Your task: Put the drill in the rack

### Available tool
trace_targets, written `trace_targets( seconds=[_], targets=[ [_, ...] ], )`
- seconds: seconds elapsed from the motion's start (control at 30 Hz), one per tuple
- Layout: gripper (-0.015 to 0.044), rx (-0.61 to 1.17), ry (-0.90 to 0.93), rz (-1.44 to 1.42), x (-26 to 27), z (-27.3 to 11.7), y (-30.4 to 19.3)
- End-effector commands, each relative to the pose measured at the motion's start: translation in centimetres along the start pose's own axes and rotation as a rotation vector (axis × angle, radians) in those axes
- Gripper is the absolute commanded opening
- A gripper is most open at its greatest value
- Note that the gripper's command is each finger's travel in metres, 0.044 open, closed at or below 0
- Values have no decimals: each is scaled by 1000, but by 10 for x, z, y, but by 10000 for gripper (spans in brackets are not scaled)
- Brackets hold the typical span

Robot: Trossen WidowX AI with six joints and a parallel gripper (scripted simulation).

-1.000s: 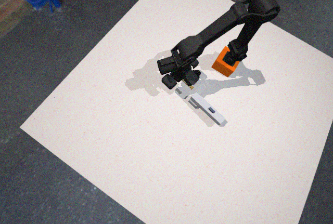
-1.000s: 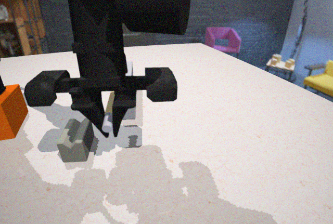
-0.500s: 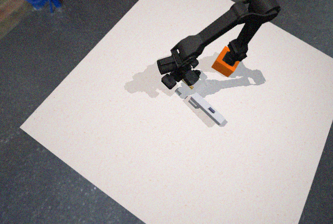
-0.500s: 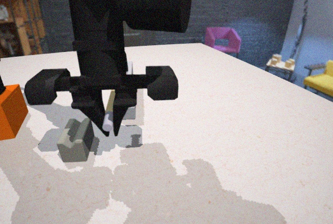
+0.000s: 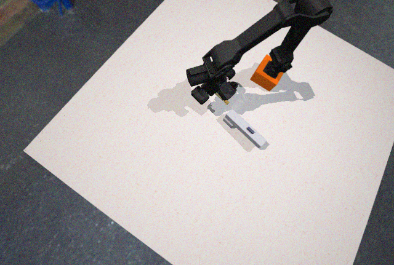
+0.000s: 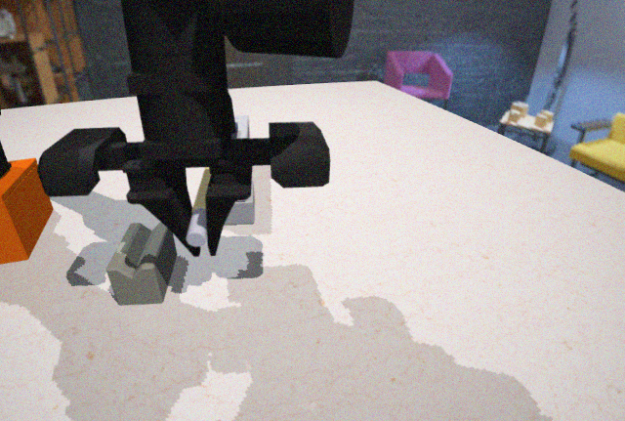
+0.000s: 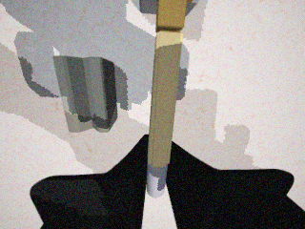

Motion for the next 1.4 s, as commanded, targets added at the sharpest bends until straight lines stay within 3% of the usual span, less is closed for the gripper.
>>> trace_targets(
  seconds=[0.0,1.37],
  targets=[
    [0,3,-3,-4,7,-1,-3],
    [0,5,2,-4,62,6,-24]
  ],
)
Point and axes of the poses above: the point midway between the two fingers, 35 mm back from their tips, its own z axis out along the fingers, its own x axis across the jaws, y = z × x, the point moved 8 cm from there along -z, back along the fingers, and after that the axes turned 8 degrees about z, right-handed, at the moved point
